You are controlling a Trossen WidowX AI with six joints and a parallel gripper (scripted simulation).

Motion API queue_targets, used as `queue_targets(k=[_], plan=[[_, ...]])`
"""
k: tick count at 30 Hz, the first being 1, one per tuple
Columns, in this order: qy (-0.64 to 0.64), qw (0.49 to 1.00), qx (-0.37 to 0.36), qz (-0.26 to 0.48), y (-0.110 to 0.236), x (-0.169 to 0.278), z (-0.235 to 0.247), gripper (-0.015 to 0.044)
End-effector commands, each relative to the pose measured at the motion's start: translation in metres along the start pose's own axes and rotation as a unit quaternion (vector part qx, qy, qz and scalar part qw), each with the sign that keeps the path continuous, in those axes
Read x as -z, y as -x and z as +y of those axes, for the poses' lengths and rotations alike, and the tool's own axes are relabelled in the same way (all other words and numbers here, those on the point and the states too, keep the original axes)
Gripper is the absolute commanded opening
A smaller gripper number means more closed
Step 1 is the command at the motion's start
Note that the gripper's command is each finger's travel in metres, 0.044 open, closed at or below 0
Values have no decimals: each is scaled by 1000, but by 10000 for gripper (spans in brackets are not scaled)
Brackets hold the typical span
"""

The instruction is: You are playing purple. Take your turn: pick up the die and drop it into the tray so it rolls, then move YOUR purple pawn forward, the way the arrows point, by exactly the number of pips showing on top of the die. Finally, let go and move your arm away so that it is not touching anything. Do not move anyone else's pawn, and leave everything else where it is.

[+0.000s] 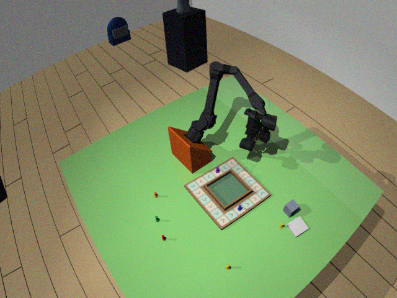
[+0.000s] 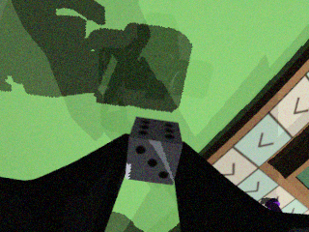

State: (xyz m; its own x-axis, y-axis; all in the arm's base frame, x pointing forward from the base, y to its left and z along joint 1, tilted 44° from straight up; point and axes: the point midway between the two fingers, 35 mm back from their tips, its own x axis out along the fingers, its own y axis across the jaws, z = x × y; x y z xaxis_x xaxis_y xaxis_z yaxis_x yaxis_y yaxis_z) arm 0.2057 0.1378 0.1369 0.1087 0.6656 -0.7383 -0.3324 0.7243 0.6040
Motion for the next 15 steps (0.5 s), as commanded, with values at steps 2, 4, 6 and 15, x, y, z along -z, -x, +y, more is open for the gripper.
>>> queue_targets(k=[2, 4, 6, 15], plan=[[7, 1000, -3, -7, 24, 0, 2, 0], [6, 1000, -4, -8, 34, 1, 2, 0], [6, 1000, -5, -9, 43, 3, 3, 0], [-7, 1000, -9, -12, 64, 7, 4, 0]])
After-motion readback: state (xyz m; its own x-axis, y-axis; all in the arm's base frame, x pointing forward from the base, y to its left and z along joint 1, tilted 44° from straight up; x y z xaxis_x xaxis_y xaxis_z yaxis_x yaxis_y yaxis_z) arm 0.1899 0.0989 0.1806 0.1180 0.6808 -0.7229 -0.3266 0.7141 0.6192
